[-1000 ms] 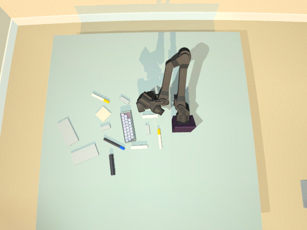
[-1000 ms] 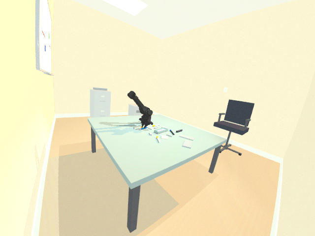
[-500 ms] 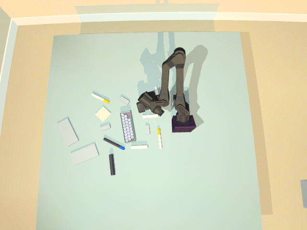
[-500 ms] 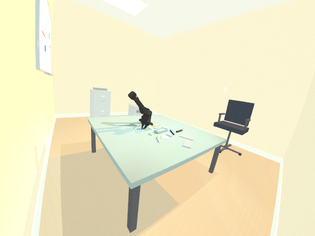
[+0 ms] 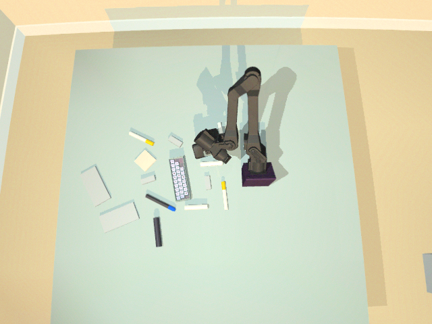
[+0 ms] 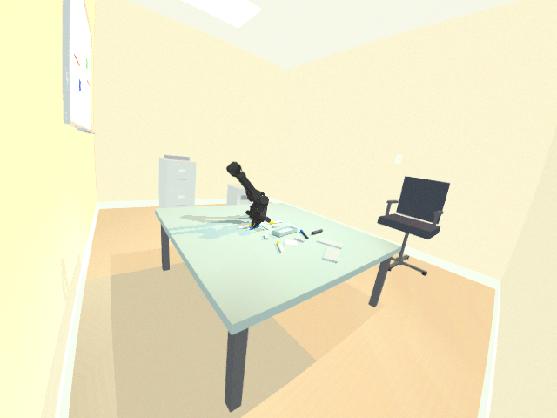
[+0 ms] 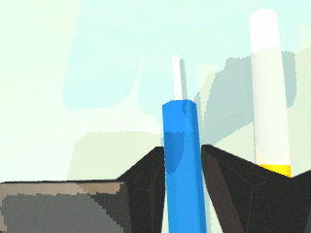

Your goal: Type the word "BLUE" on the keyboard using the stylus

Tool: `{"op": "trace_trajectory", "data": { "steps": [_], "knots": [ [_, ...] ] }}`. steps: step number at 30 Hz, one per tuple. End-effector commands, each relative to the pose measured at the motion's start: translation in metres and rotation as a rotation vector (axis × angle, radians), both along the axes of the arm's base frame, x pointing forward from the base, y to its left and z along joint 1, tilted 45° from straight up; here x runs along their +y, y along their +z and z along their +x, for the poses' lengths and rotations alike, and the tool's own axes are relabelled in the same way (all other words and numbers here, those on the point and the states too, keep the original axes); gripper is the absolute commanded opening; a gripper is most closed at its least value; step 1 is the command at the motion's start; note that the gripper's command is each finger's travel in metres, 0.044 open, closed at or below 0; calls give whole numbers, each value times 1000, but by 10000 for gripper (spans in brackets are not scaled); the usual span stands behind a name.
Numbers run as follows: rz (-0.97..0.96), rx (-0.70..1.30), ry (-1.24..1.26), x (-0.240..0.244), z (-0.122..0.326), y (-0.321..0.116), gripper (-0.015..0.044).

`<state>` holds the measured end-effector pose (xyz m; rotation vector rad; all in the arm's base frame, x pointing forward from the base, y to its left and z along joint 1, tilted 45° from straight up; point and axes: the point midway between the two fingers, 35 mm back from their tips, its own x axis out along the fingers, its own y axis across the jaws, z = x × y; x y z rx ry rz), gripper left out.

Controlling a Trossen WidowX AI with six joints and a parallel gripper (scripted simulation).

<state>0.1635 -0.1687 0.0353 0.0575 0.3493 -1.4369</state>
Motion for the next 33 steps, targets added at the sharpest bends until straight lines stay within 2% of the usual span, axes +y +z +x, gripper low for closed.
{"op": "trace_trajectory", "data": {
  "steps": [1,17,33],
  "knots": [
    [2,-1,0,1,1,0,0],
    [24,0,-7,18,6,7,0],
    [4,-1,-1,35,2,34,0]
  ]
}}
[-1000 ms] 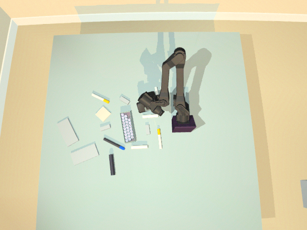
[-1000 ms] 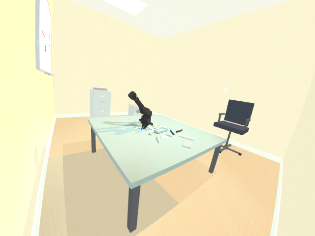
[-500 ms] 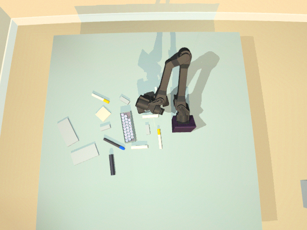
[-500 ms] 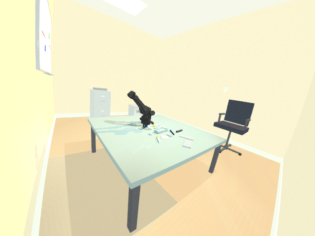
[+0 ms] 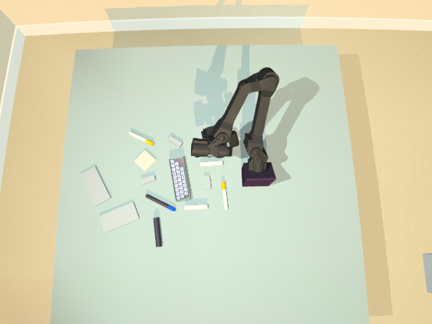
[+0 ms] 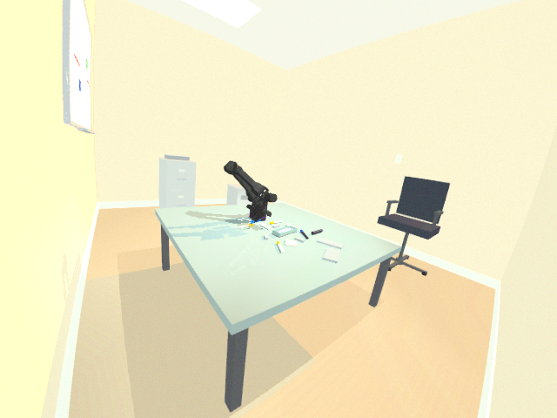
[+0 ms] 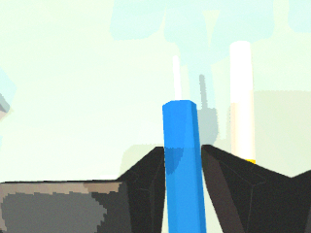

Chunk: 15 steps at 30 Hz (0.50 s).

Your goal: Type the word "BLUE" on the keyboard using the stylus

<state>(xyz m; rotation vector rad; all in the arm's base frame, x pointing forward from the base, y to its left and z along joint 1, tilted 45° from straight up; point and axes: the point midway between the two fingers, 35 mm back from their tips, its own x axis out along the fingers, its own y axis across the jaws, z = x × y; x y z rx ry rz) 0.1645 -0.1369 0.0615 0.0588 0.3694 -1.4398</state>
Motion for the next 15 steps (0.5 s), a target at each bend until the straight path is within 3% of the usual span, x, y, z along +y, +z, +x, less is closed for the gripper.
{"op": "trace_trajectory", "data": {
  "steps": [1,7,15],
  "knots": [
    [-10,-15,4,3,1,9,0],
    [10,1,2,3,2,5,0],
    [202,42,-17,10,25,-9,0]
  ]
}}
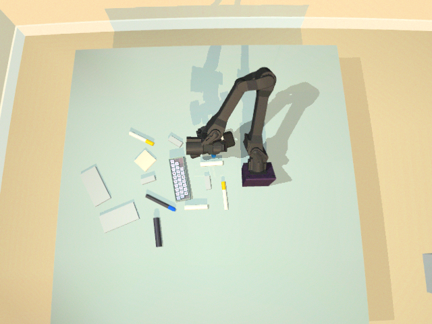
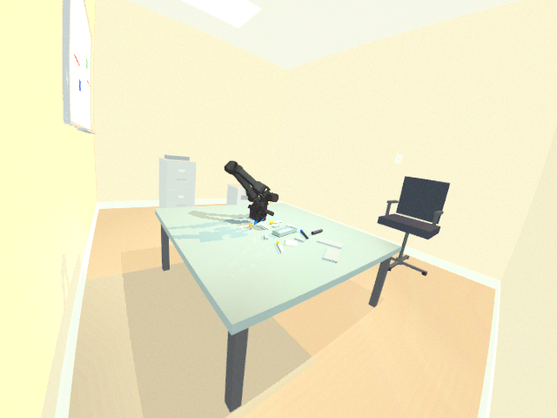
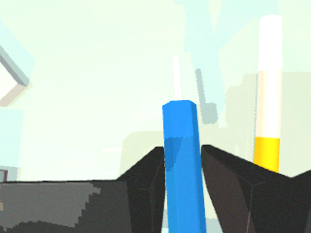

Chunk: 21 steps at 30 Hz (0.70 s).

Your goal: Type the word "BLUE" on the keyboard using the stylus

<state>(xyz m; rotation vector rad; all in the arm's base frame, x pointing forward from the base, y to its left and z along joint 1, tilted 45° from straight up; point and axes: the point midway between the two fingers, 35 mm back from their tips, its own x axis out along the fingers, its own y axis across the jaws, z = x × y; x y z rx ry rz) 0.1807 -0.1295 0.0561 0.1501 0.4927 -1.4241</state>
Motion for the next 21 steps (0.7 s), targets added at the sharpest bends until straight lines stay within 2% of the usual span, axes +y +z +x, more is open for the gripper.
{"op": "trace_trajectory", "data": {
  "steps": [1,21],
  "knots": [
    [90,17,-11,3,12,-6,0],
    [589,90,-91,35,65,-31,0]
  ]
}}
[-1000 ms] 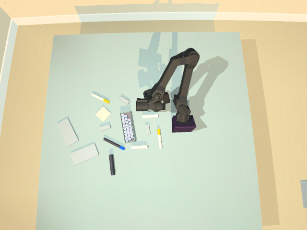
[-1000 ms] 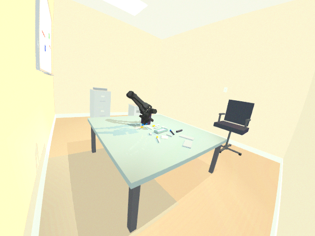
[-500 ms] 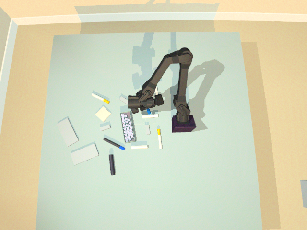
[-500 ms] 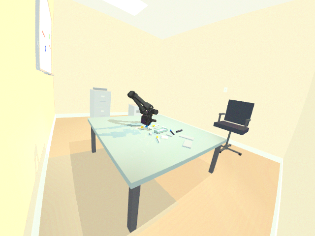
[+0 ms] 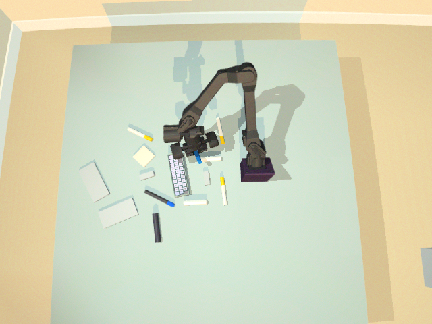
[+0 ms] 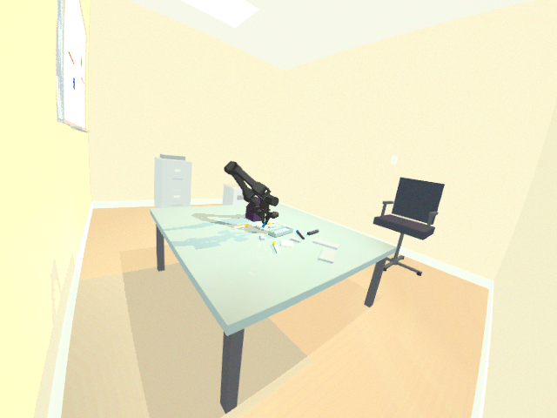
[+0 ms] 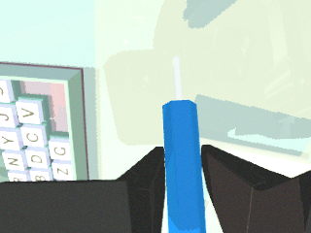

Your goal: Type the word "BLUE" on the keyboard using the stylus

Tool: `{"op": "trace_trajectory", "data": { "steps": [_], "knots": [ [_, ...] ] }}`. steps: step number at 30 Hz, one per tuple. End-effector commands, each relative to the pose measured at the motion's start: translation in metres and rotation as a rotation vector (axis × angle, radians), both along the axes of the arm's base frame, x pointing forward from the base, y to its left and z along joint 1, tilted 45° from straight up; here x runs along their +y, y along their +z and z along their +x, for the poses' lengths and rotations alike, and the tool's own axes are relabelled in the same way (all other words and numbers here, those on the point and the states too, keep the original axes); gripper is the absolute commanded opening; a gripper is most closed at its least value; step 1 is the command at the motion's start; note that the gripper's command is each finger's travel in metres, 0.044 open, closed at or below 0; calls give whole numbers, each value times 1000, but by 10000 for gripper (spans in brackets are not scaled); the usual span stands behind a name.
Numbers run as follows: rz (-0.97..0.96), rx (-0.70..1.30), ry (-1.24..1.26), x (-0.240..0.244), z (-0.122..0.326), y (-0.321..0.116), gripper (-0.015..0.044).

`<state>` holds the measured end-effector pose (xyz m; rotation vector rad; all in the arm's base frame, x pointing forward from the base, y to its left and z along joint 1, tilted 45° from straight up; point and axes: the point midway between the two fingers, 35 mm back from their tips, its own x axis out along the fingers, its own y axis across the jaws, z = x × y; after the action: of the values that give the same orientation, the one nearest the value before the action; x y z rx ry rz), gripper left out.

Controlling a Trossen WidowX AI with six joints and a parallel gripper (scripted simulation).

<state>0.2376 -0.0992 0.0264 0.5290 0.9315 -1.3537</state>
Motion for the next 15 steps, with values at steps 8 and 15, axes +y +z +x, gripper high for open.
{"op": "trace_trajectory", "data": {
  "steps": [8,15],
  "knots": [
    [269,23,-62,21,28,-5,0],
    [445,34,-107,36,46,-5,0]
  ]
}}
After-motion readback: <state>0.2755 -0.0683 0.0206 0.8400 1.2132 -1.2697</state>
